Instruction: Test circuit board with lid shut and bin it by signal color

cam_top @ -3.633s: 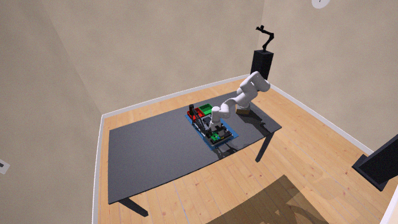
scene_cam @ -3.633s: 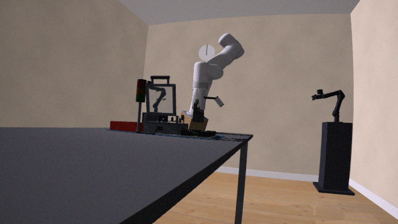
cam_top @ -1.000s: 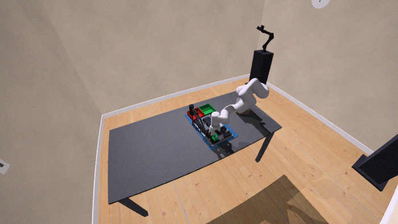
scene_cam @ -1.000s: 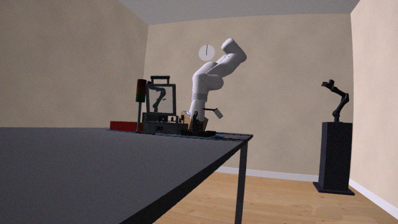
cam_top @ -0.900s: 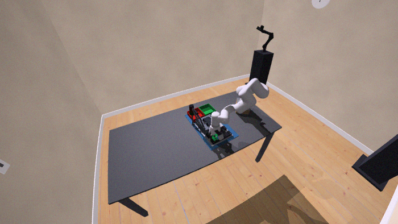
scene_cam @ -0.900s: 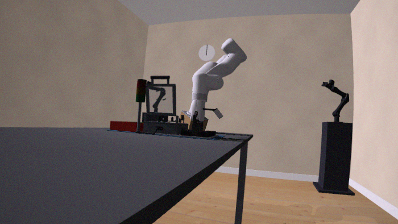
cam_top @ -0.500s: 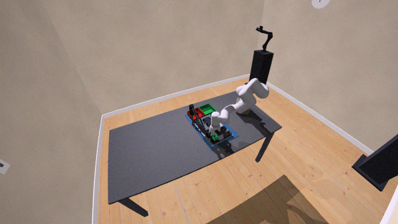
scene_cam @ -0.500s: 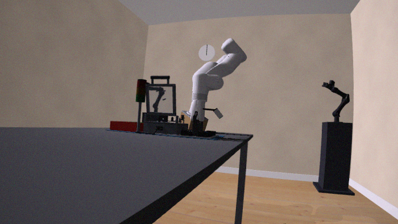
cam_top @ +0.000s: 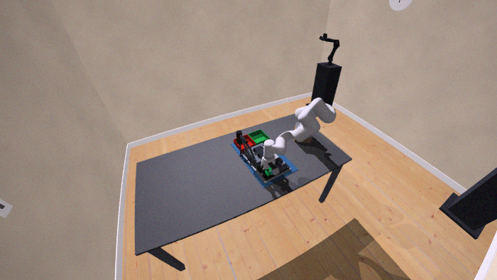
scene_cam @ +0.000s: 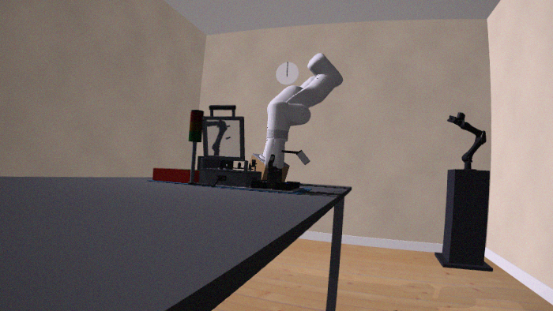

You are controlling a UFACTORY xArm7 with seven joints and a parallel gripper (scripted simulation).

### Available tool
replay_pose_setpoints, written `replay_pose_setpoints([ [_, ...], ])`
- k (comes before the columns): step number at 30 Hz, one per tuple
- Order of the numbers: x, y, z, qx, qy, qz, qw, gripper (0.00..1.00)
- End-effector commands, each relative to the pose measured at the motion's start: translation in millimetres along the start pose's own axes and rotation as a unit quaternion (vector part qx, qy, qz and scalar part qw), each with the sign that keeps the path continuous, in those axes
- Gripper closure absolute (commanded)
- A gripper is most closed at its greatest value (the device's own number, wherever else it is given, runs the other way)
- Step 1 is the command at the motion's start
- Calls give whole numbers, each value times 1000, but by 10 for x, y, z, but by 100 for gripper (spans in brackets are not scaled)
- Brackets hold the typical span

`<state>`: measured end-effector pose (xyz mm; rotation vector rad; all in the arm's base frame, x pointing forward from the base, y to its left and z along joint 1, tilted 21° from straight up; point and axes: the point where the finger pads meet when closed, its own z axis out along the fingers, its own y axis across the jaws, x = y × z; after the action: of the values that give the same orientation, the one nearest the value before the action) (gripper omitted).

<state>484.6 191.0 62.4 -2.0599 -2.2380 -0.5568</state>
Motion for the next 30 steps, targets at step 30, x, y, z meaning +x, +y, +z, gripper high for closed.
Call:
replay_pose_setpoints([
  [30,-2,15,-12,-2,0,0,1000,21],
])
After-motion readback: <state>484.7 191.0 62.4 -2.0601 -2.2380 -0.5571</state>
